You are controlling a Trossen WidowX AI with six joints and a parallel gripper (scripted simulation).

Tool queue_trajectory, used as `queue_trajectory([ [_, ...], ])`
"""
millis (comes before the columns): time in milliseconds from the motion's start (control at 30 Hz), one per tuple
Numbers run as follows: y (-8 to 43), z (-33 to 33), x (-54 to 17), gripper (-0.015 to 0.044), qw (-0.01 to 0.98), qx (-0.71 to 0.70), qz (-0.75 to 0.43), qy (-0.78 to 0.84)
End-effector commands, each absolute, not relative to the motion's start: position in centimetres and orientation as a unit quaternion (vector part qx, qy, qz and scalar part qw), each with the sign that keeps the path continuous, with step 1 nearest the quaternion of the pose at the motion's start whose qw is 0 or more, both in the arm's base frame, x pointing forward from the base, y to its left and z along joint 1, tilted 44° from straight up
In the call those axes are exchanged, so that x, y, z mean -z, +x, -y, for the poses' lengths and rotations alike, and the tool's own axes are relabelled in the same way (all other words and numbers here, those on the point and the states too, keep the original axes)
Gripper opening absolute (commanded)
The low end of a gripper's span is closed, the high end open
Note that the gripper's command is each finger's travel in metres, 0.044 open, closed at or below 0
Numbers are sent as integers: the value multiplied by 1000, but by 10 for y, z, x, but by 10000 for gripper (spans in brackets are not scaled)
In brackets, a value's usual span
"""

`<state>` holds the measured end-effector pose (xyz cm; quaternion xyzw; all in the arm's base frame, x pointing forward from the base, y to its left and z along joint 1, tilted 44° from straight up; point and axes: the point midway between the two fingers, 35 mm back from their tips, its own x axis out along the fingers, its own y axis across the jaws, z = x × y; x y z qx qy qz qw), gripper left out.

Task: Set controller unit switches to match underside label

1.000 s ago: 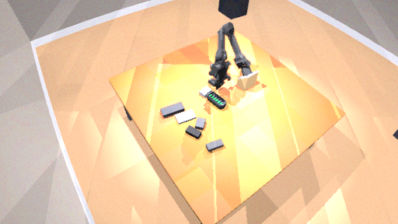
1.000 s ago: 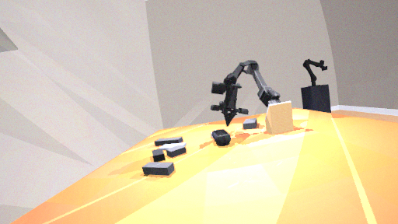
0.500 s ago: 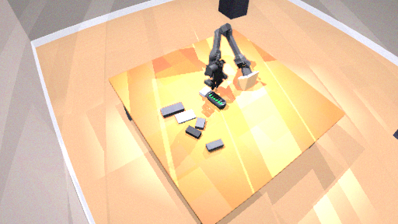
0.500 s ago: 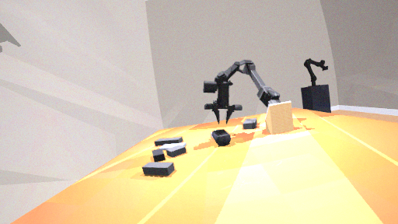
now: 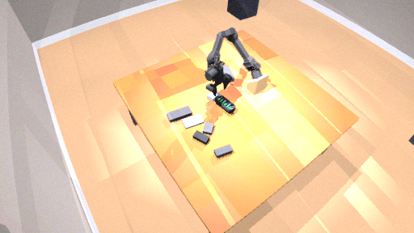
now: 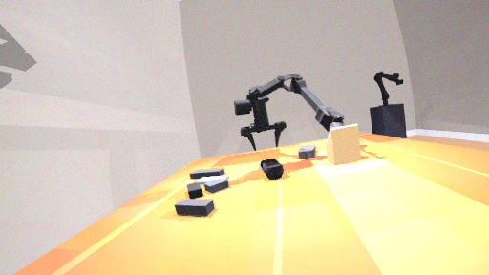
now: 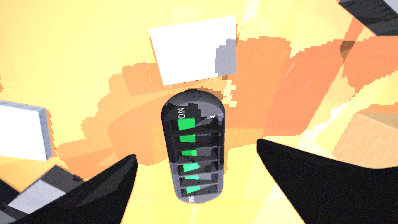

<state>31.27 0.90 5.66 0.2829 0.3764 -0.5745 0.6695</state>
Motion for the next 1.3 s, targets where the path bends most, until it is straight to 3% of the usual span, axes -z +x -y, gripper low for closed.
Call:
queue_trajectory([
  [0,313,-7,-53,440,663,580,-380,281],
  [1233,317,33,-12,440,663,581,-380,281],
  [1267,317,33,-12,414,663,581,-380,281],
])
